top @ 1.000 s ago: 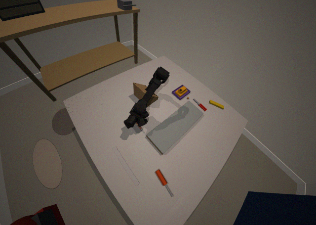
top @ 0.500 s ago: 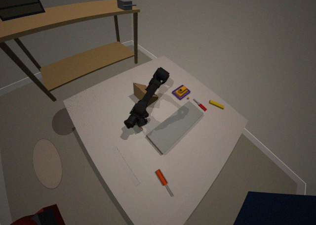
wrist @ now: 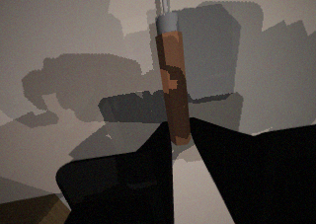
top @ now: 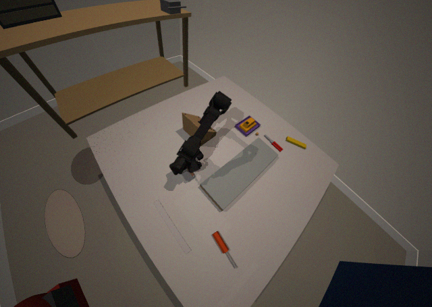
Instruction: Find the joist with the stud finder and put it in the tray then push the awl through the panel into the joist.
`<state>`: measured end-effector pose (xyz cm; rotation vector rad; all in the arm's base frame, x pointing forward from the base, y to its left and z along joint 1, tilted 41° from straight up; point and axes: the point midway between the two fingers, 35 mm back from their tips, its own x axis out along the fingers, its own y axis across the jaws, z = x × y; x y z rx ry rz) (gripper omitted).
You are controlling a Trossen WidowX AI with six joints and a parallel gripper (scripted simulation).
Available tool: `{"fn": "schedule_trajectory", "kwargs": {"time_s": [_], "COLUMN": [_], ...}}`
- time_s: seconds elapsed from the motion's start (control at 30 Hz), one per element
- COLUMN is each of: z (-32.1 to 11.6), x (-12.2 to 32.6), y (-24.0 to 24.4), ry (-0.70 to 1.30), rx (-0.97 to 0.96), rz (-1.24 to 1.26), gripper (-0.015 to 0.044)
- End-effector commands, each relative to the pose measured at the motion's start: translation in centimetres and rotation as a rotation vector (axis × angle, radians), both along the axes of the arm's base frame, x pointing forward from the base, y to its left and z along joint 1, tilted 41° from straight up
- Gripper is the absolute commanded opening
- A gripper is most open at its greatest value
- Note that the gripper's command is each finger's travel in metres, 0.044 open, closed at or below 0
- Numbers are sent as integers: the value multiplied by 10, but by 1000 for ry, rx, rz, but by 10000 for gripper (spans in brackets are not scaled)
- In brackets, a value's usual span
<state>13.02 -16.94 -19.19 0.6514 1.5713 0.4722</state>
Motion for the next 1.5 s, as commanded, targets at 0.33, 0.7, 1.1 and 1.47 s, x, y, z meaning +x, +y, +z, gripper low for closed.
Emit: {"fn": "schedule_trajectory", "kwargs": {"time_s": [0.33,0.7,1.1,1.47], "z": [84,82,77,104], "x": [-5,-2,23,59], "y": [-73,-83,-115,-140], "ry": [-5,-47,-118,-59], "rx": [-15,-129,-501,-798], "rz": [1,170,769,1269], "gripper": [0,0,0,0]}}
